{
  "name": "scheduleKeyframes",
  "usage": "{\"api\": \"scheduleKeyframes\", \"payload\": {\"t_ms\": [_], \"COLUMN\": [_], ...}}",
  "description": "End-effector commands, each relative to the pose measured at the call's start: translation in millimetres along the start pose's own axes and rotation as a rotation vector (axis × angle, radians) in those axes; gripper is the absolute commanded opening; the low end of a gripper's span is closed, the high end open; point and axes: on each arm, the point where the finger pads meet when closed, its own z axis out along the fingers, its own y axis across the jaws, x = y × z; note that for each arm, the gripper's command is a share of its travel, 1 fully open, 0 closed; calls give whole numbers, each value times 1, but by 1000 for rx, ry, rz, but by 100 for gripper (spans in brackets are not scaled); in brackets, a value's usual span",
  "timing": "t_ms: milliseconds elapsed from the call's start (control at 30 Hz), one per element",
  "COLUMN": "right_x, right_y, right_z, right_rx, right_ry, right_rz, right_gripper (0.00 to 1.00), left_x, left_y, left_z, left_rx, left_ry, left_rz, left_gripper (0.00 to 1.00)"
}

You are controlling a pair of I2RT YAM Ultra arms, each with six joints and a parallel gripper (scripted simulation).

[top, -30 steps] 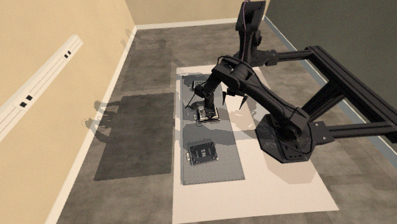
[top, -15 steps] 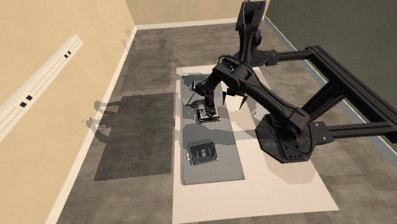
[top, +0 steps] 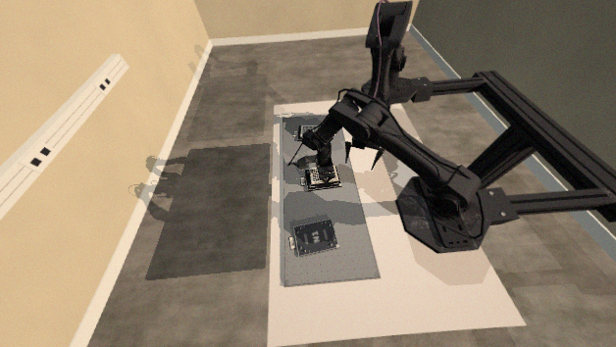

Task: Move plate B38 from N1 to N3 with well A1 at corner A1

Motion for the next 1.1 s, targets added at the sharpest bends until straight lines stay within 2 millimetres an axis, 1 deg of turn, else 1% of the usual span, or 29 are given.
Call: {"api": "scheduleKeyframes", "payload": {"t_ms": [0, 33, 67, 100, 233, 300, 367, 433, 667, 700, 900, 967, 1067], "right_x": [-10, -10, -10, -10, -10, -10, -10, -10, -10, -10, -10, -10, -10], "right_y": [1, 1, 1, 1, 1, 1, 1, 1, 1, 1, 1, 1, 1], "right_z": [-4, -4, -4, -4, -4, -4, -4, -4, -4, -4, -4, -4, -4], "right_rx": [-8, -8, -8, -8, -8, -8, -8, -8, -8, -8, -8, -8, -8], "right_ry": [-22, -22, -22, -22, -22, -22, -22, -22, -22, -22, -22, -22, -22], "right_rz": [-8, -8, -8, -8, -8, -8, -8, -8, -8, -8, -8, -8, -8], "right_gripper": [100, 100, 100, 100, 100, 100, 100, 100, 100, 100, 100, 100, 100], "left_x": [-9, -9, -14, -17, -20, -17, -15, -17, -17, -13, -13, -5, -6], "left_y": [-10, -10, -16, -17, -20, -17, -14, -16, -16, -14, -14, -6, -7], "left_z": [-11, -11, -13, -13, -10, -4, -3, -7, -7, -5, -5, 0, 4], "left_rx": [23, 23, 40, 42, 56, 48, 35, 42, 42, 39, 39, 23, 29], "left_ry": [-25, -25, -40, -54, -69, -63, -52, -58, -58, -44, -44, -22, -28], "left_rz": [-5, -5, -8, -9, -19, -16, -14, -15, -15, -10, -10, -5, -1], "left_gripper": [82, 82, 82, 82, 82, 82, 82, 82, 82, 82, 82, 82, 82]}}
